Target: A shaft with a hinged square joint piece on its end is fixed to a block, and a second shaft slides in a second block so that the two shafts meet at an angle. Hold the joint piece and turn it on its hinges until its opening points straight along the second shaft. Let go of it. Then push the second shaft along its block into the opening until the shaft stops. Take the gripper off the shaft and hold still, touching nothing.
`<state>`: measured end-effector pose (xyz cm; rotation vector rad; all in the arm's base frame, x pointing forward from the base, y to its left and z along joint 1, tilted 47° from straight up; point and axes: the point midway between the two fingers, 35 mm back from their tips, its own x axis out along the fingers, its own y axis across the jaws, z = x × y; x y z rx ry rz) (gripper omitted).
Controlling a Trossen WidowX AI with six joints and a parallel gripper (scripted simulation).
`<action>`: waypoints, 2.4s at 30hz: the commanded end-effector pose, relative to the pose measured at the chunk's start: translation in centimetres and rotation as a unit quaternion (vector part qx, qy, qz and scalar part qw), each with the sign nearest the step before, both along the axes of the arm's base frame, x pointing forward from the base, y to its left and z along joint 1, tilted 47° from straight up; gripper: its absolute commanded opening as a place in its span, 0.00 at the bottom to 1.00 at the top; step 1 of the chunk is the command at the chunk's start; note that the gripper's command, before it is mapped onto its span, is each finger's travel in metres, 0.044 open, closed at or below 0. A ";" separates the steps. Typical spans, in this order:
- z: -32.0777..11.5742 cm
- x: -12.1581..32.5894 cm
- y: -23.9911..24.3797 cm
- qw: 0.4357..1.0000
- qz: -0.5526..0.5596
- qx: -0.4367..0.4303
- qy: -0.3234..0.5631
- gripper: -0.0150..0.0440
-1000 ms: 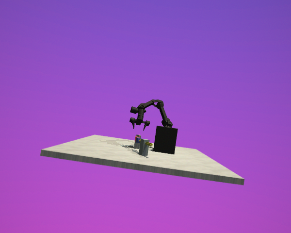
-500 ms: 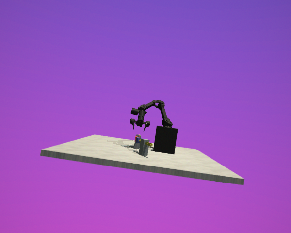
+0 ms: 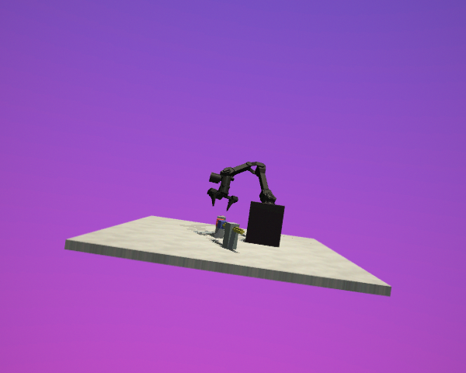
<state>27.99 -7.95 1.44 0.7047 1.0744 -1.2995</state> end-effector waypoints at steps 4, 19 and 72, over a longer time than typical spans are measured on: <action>2.3 -0.2 -2.5 0.993 0.097 -0.030 0.053 1.00; 7.4 -1.3 -7.2 0.933 0.290 -0.079 0.198 1.00; 9.3 -4.5 -14.7 0.980 0.037 -0.186 0.063 1.00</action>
